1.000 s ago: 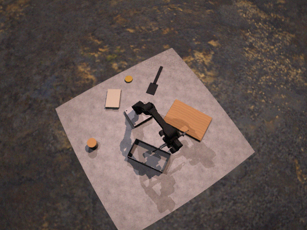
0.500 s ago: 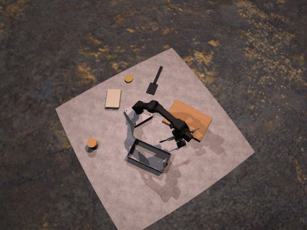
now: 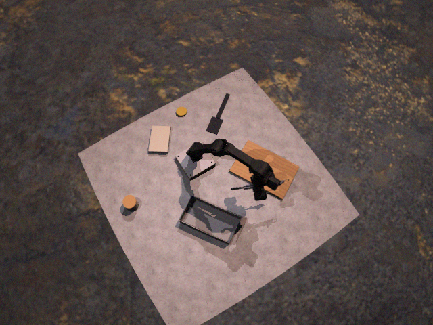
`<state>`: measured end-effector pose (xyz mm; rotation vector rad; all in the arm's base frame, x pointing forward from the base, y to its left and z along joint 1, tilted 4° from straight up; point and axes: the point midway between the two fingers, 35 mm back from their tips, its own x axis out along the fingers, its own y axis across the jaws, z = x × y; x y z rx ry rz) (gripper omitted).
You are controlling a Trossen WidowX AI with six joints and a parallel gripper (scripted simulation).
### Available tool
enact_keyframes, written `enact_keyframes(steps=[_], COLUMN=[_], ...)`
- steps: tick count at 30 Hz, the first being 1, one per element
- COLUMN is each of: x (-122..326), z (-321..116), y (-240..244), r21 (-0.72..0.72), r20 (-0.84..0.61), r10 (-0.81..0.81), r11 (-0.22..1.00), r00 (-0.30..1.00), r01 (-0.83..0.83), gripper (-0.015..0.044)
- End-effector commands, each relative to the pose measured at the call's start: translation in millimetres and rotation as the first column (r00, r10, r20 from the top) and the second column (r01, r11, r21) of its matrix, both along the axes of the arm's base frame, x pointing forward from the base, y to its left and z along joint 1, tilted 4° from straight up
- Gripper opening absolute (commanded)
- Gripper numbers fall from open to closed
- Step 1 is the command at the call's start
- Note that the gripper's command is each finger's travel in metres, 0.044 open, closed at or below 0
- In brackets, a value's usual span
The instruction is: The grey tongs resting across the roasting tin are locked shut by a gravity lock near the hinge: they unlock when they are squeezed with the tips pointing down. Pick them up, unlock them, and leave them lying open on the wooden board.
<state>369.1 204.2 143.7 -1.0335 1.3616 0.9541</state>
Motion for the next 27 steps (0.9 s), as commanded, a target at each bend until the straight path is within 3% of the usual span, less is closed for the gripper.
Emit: enact_keyframes(steps=[1,27], x=[-11.6,-125.1], z=[1.6,-3.7], y=[24.5,154.6], r21=[0.011,0.036], r20=[0.009,0.021], r10=[-0.076,-0.542], r11=[0.997,0.840], r00=[0.997,0.840], r01=[0.076,0.541], gripper=[-0.0150,-0.0150])
